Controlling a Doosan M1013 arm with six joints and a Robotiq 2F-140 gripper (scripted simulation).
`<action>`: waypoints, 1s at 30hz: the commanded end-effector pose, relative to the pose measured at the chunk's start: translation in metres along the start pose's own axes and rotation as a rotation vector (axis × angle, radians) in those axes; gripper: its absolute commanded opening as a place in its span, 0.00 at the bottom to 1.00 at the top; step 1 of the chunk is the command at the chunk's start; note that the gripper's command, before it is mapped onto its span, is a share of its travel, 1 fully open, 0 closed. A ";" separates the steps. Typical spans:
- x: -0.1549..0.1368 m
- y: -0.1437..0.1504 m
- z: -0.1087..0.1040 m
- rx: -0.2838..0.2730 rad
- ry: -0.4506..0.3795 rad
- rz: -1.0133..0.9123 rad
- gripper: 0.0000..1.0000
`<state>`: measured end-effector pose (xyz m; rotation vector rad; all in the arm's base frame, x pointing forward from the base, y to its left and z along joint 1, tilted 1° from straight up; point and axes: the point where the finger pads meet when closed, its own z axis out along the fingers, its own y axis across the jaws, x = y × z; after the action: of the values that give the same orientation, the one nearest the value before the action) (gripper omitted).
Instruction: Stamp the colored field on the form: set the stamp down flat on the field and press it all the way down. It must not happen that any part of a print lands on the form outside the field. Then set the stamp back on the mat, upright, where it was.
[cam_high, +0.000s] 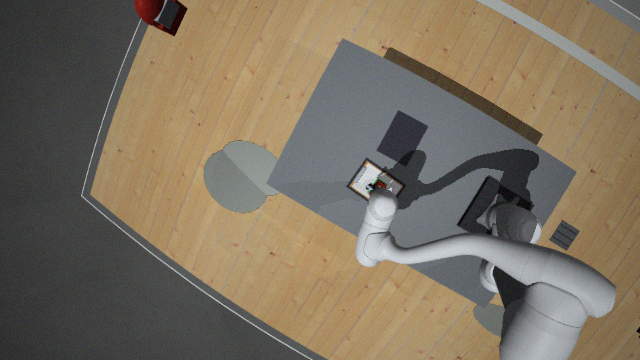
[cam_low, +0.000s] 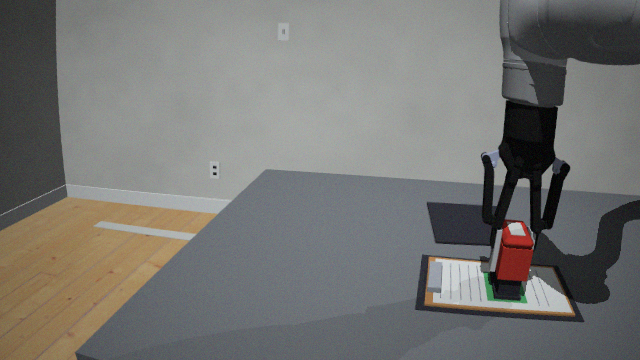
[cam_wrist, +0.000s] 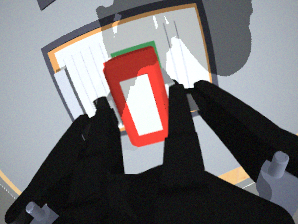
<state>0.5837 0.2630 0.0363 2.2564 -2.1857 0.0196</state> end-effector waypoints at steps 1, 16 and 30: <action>0.000 0.000 -0.004 0.000 0.000 0.000 0.17; 0.000 0.000 -0.005 0.000 0.000 0.000 0.17; 0.000 0.000 -0.043 0.000 0.000 0.000 0.17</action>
<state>0.5833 0.2634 0.0787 2.2563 -2.1857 0.0195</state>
